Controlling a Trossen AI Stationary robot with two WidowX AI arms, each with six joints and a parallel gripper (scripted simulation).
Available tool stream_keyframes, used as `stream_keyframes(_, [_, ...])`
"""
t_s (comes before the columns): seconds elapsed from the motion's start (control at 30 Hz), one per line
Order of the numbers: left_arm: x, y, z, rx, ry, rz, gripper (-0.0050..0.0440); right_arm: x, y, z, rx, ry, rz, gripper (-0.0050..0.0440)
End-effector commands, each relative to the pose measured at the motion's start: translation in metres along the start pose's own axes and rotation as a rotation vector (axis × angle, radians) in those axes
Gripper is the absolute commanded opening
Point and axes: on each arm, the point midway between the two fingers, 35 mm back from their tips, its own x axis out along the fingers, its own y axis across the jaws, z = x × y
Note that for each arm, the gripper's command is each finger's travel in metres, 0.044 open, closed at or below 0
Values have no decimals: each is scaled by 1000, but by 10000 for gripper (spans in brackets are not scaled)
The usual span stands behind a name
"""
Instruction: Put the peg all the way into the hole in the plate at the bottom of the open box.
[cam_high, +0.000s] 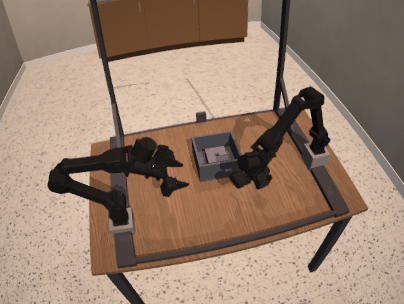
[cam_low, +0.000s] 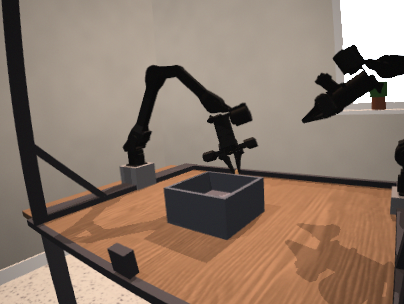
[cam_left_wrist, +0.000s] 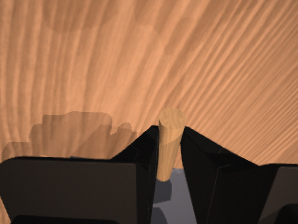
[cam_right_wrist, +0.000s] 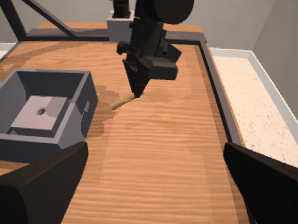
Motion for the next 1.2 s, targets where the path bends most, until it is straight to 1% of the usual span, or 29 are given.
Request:
stream_keyframes(0.0, [-11,-4,-4,211,-85,-81,25,-2,0,4,-2,-13,-1,440])
stream_keyframes(0.07, [-11,-4,-4,211,-85,-81,25,-2,0,4,-2,-13,-1,440])
stream_keyframes(0.17, [-16,-5,-3,408,-172,-133,25,-2,0,4,-2,-13,-1,440])
stream_keyframes(0.27, [-19,-6,-4,543,-232,-168,25,-2,0,4,-2,-13,-1,440])
stream_keyframes(0.33, [-21,-6,-4,670,-288,-202,25,-2,0,4,-2,-13,-1,440])
stream_keyframes(0.43, [-25,-7,-4,812,-351,-239,25,-2,0,4,-2,-13,-1,440])
stream_keyframes(0.5, [-25,-1,-2,937,-400,-245,25,-2,0,4,-2,-13,-1,440])
stream_keyframes(0.53, [-26,-3,-3,972,-418,-262,25,-2,0,4,-2,-13,-1,440])
stream_keyframes(0.57, [-27,-2,-2,1013,-433,-268,25,-2,0,4,-2,-13,-1,440])
stream_keyframes(0.63, [-27,-2,-2,1013,-433,-268,25,-2,0,4,-2,-13,-1,440])
stream_keyframes(0.7, [-29,-4,-1,1125,-484,-302,25,-2,0,4,-2,-13,-1,440])
stream_keyframes(0.87, [-24,8,5,1396,-557,-301,25,-2,0,4,-2,-13,-1,440])
stream_keyframes(0.9, [-27,6,4,1432,-576,-319,25,-2,0,4,-2,-13,-1,440])
stream_keyframes(0.93, [-20,10,7,1472,-576,-306,25,-2,0,4,-2,-13,-1,440])
stream_keyframes(0.97, [-19,11,7,1515,-587,-311,25,-2,0,4,-2,-13,-1,440])
stream_keyframes(1.1, [-22,9,7,1664,-648,-358,25,-2,0,4,-2,-13,-1,440])
stream_keyframes(1.13, [-25,6,5,1677,-668,-383,25,-2,0,4,-2,-13,-1,440])
stream_keyframes(1.17, [-25,6,5,1677,-668,-383,25,-2,0,4,-2,-13,-1,440])
